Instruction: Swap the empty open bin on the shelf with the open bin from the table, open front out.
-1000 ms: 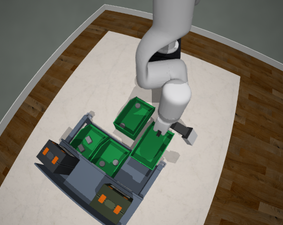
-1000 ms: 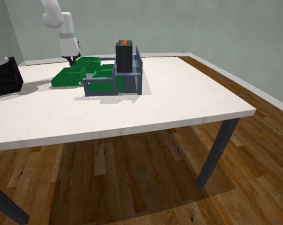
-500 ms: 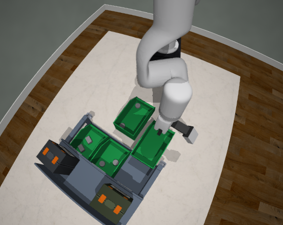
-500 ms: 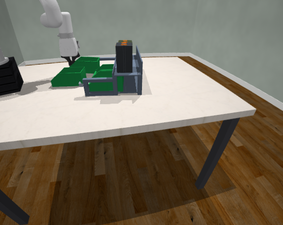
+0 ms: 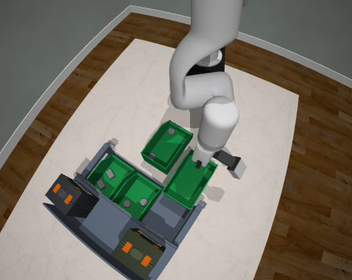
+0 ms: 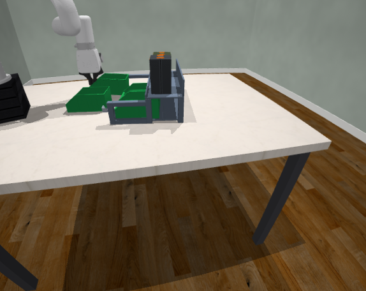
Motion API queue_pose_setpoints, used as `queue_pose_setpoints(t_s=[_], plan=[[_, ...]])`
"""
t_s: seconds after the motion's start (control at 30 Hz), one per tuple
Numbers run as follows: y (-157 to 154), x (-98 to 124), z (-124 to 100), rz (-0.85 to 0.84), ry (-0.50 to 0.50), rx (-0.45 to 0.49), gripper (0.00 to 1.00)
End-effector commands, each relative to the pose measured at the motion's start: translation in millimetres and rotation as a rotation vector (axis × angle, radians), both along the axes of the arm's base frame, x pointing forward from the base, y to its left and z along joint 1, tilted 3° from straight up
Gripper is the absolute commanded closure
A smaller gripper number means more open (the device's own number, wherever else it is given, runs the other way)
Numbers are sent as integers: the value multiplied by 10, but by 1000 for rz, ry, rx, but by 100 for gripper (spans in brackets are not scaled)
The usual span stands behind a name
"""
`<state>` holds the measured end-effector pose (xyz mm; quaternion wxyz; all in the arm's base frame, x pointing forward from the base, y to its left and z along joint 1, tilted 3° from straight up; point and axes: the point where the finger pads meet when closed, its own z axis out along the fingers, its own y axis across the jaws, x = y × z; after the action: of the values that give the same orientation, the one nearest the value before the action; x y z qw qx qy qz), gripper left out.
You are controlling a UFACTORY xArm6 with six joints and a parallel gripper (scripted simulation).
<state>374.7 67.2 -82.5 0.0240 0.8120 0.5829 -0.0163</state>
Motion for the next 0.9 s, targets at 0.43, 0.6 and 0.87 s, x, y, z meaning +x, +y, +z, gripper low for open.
queue_pose_setpoints(t_s=[0.43, 0.6, 0.87], plan=[[42, -102, 6, 0, -3, 1, 100], [66, -175, 4, 0, -3, 1, 100], [93, -254, 2, 0, -3, 1, 100]])
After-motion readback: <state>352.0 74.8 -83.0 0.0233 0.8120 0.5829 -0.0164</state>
